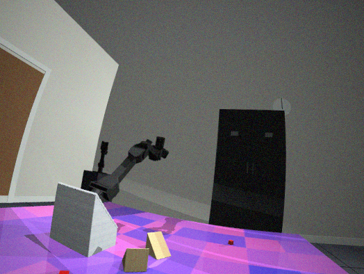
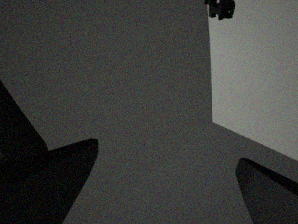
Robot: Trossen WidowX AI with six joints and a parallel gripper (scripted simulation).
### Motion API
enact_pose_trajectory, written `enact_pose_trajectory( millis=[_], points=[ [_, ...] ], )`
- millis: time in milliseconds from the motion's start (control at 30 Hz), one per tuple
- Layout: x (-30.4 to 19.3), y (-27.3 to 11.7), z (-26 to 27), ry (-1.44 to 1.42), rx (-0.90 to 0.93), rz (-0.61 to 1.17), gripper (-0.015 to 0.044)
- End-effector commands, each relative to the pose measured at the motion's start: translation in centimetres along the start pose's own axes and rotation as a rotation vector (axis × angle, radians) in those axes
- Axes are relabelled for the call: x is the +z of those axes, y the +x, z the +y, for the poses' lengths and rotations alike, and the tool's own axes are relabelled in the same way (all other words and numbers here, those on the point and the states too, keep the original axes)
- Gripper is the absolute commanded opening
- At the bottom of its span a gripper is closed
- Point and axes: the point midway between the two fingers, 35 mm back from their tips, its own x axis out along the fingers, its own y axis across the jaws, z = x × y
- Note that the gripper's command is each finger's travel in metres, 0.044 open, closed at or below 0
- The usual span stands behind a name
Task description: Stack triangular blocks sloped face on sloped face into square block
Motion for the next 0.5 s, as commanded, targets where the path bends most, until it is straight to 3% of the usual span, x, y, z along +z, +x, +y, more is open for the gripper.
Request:
enact_pose_trajectory(
  millis=[0, 267, 467],
  points=[
    [0.1, -0.1, 0.1, 0.013, 0.006, -0.005, 0.0426],
    [3.9, -5.1, 5.8, 0.597, 0.336, -0.135, 0.0440],
    [6.5, -11.1, 9.5, 1.021, 0.659, -0.080, 0.0440]
  ],
)
